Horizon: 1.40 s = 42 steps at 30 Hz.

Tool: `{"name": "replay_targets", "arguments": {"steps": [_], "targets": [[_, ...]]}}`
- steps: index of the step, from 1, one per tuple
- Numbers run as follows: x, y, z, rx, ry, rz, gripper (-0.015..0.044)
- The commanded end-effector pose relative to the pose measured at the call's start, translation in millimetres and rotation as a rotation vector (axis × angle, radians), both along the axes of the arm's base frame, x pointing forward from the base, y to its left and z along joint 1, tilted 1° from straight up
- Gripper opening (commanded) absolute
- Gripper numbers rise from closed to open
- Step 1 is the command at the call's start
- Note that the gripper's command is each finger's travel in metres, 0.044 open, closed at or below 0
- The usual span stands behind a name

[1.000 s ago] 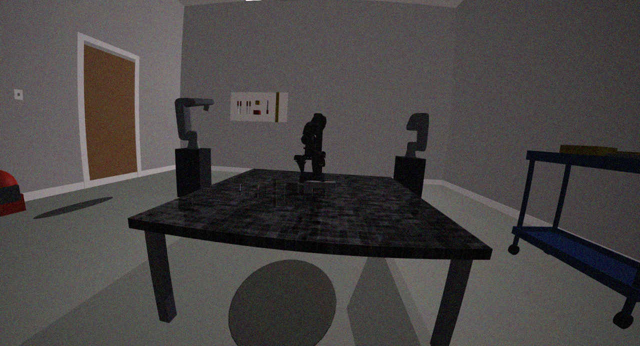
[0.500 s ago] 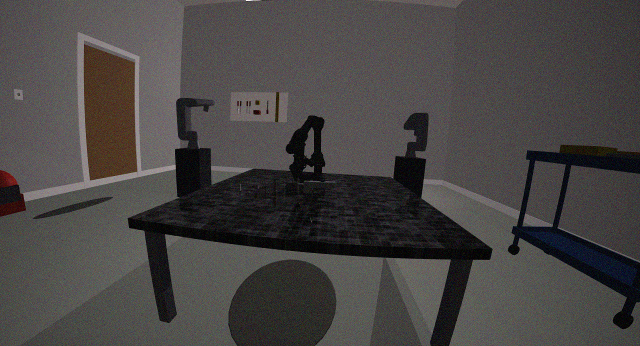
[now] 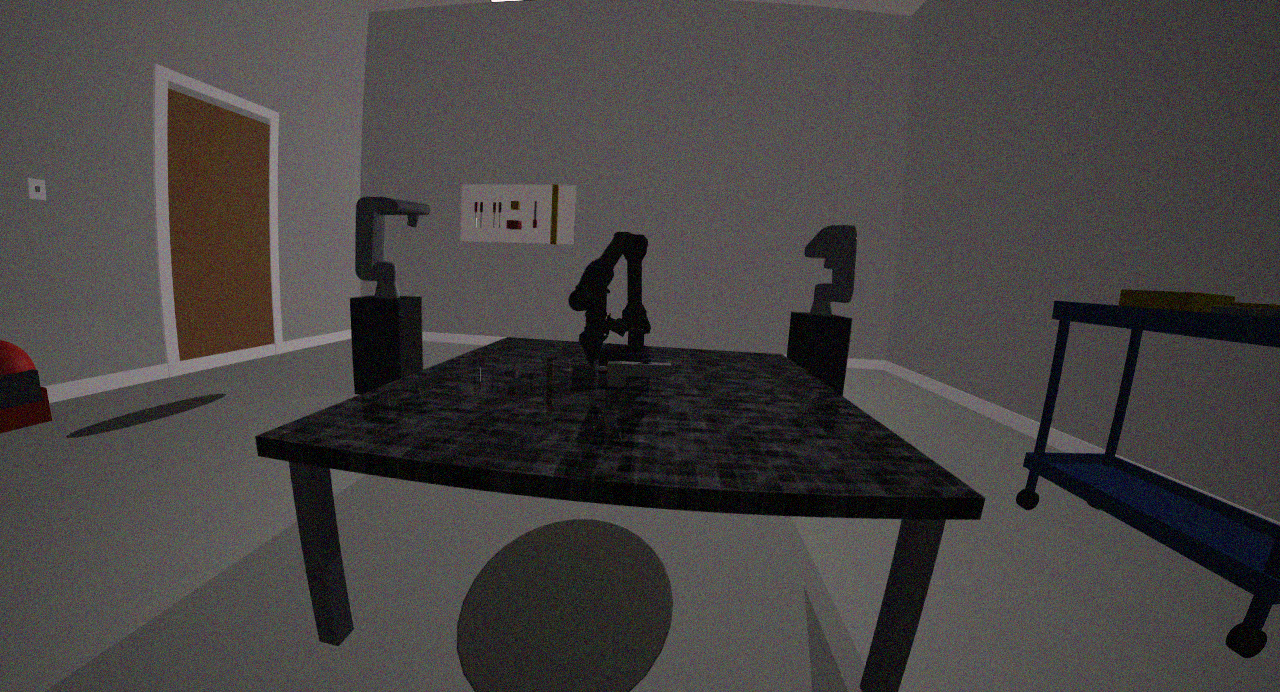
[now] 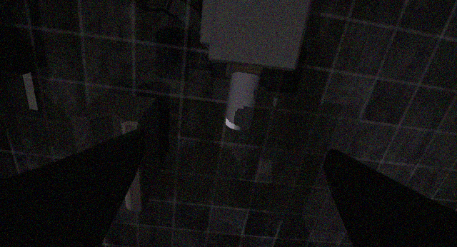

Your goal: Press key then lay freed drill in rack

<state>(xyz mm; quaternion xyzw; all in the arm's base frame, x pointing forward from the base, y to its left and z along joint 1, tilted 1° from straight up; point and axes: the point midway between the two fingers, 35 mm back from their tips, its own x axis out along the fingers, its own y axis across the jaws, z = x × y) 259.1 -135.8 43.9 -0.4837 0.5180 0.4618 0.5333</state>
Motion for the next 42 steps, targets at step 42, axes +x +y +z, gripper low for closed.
{"name": "replay_targets", "arguments": {"steps": [42], "targets": [[3.9, 13.0, -47.3, 0.000, -0.004, 0.010, 0.0256]]}}
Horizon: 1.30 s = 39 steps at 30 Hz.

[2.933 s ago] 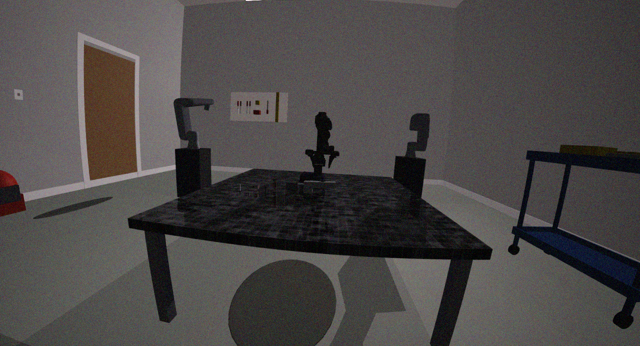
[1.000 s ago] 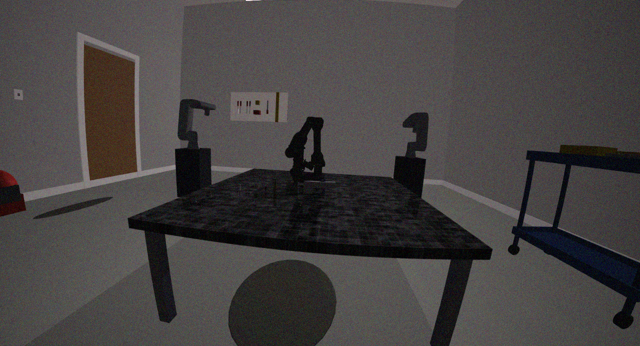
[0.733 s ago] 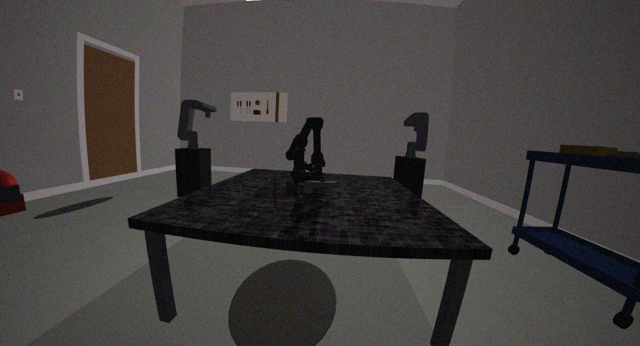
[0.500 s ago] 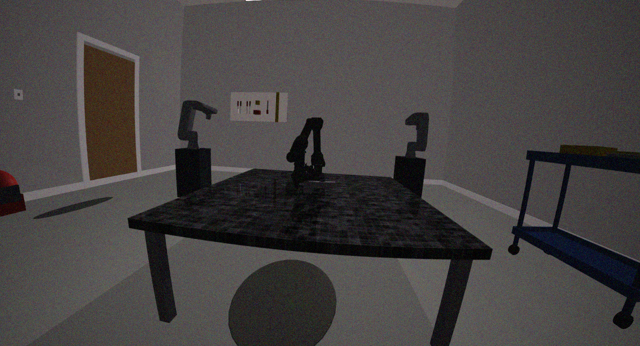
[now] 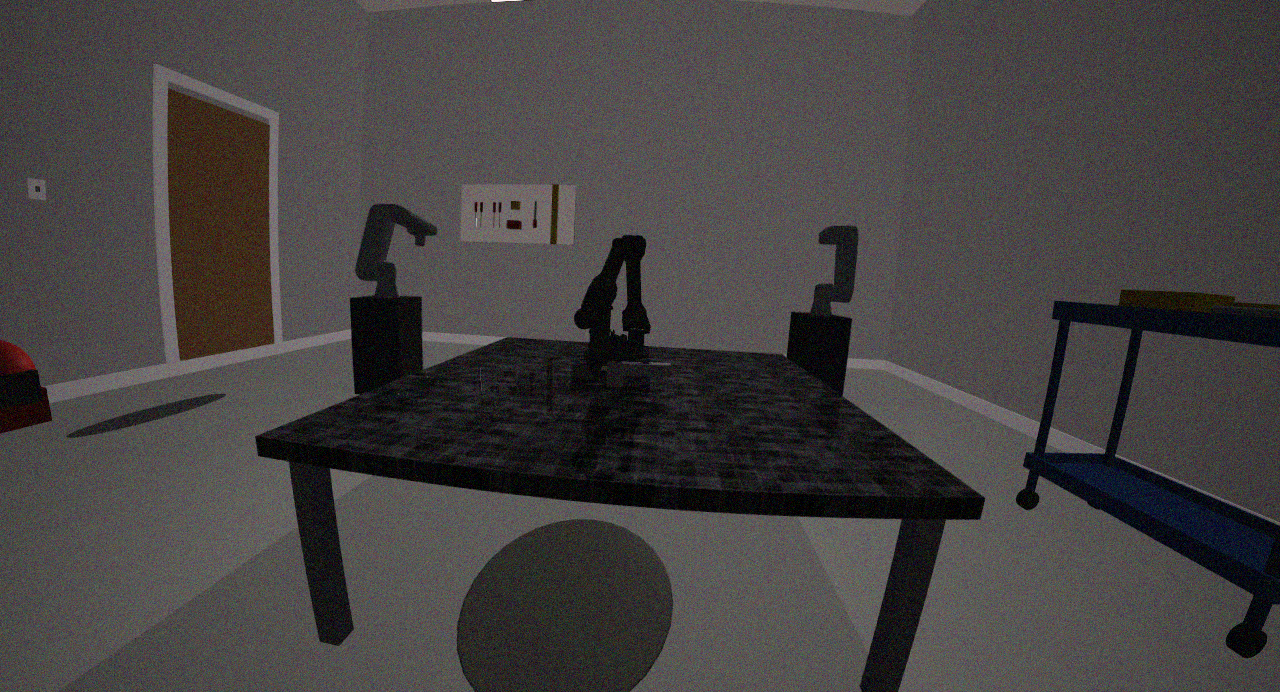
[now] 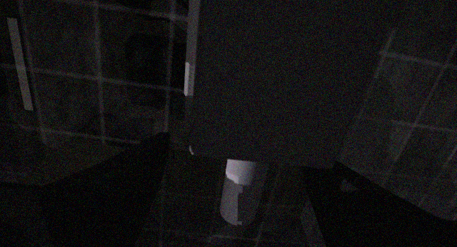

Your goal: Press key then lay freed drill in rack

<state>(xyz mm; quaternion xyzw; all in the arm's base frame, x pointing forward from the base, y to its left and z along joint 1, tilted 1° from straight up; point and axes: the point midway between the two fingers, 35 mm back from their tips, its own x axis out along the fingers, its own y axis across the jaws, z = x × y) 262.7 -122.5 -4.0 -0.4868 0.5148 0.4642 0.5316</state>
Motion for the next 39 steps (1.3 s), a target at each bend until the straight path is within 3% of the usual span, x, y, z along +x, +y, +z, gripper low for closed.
{"name": "replay_targets", "arguments": {"steps": [1, 9, 12, 39], "targets": [[0.3, -0.2, 0.6, -0.001, -0.001, 0.000, 0.0230], [0.3, -0.2, 0.6, -0.001, -0.001, 0.000, 0.0020], [0.3, -0.2, 0.6, -0.001, -0.001, 0.000, 0.0000], [-2.4, -31.9, -0.5, 0.003, 0.000, -0.005, 0.0000]]}}
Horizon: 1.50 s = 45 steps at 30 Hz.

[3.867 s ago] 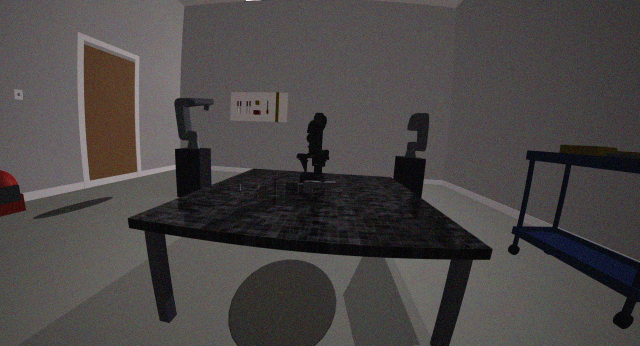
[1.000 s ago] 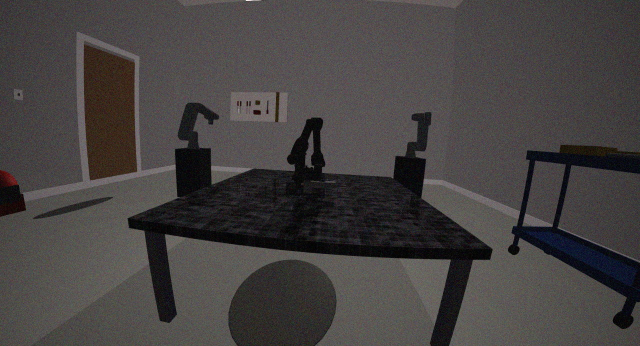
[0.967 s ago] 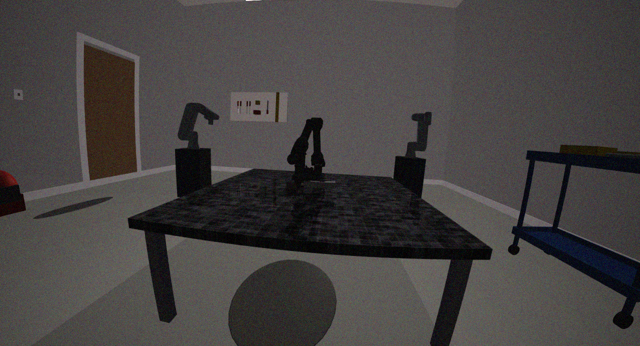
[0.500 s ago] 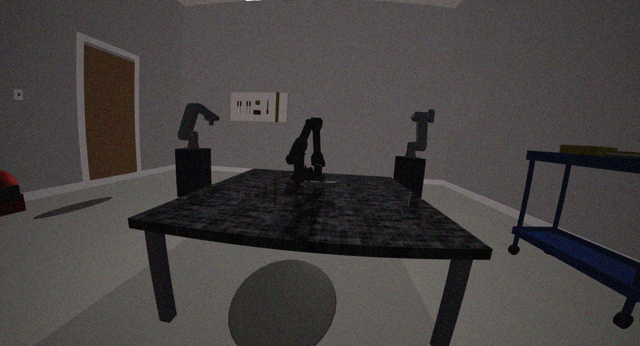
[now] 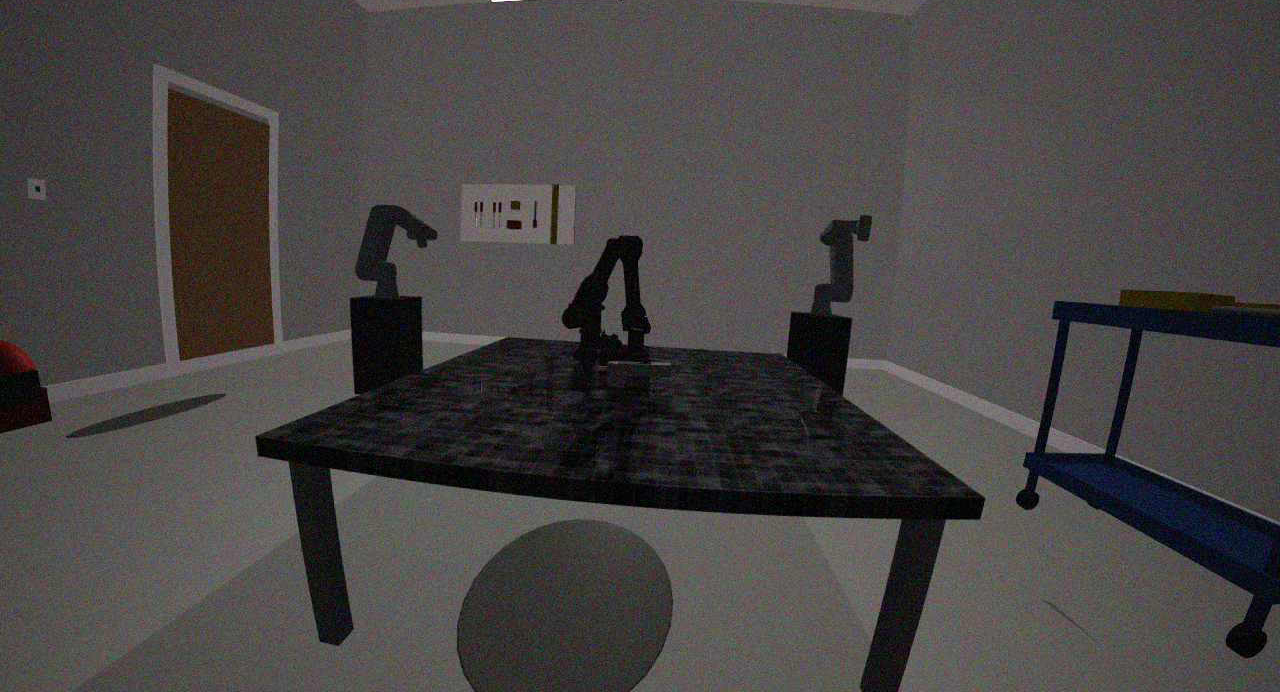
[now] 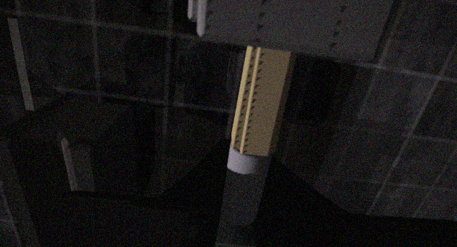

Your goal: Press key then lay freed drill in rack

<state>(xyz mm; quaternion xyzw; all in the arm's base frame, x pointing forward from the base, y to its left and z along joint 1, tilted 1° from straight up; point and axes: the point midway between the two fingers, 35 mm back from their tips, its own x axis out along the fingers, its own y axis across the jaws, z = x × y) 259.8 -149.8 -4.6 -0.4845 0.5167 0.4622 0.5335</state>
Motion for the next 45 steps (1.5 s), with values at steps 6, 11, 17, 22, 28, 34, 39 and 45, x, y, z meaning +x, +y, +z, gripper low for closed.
{"name": "replay_targets", "arguments": {"steps": [6, 11, 17, 22, 28, 34, 39, 45], "targets": [[-0.5, -14.8, -0.2, 0.002, 0.000, 0.004, 0.0000], [-1.0, -12.3, -0.3, -0.001, 0.000, 0.000, 0.0079], [-1.0, -12.3, -0.3, -0.001, 0.000, 0.000, 0.0236], [-0.7, -10.4, -1.0, 0.001, 0.000, 0.002, 0.0368], [-0.6, -6.7, -2.2, 0.003, 0.000, 0.004, 0.0440], [0.0, -4.0, -3.0, 0.003, 0.000, 0.004, 0.0440], [0.6, -2.1, -3.4, 0.003, 0.000, 0.004, 0.0440], [1.1, 0.1, -4.1, 0.003, 0.000, 0.004, 0.0440]]}}
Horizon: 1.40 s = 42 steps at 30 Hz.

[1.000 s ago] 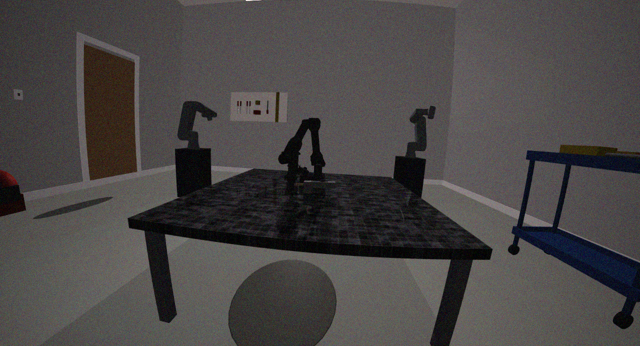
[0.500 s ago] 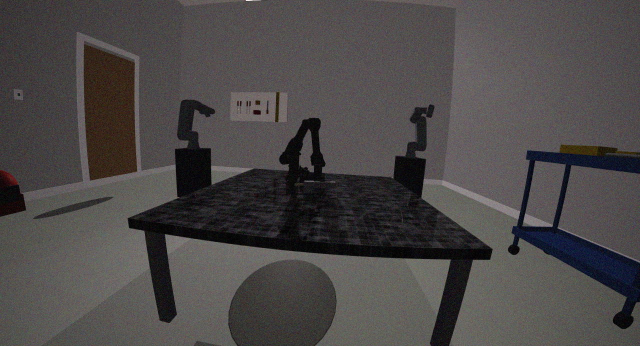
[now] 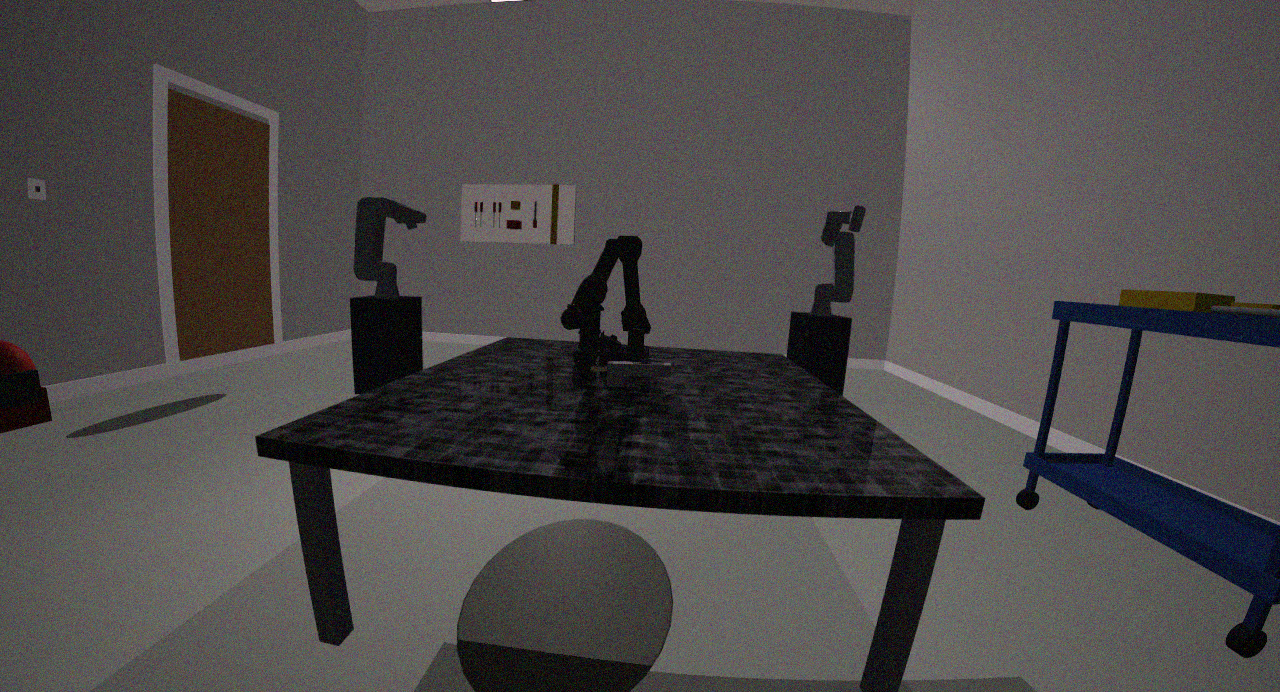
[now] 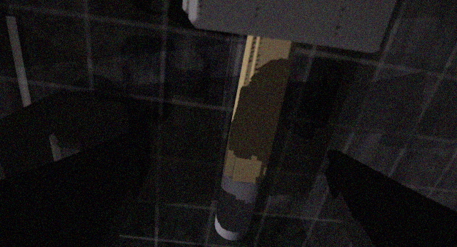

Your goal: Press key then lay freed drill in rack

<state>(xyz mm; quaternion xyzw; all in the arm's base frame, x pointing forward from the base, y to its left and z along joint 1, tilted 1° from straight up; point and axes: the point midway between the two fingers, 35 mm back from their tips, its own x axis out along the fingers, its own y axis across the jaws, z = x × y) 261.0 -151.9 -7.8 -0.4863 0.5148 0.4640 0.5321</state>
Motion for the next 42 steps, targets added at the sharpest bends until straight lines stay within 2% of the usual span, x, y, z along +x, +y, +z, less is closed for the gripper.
{"name": "replay_targets", "arguments": {"steps": [1, 14, 30, 33, 42], "targets": [[-0.1, 2.7, -1.0, 0.003, 0.000, -0.003, 0.0440], [0.3, 7.8, -2.6, 0.003, 0.000, -0.003, 0.0440], [1.1, 5.3, -1.4, 0.000, -0.001, 0.000, 0.0020], [1.1, 5.3, -1.4, 0.000, -0.001, 0.000, 0.0000], [-0.5, 5.4, 0.7, 0.003, 0.000, -0.003, 0.0000]]}}
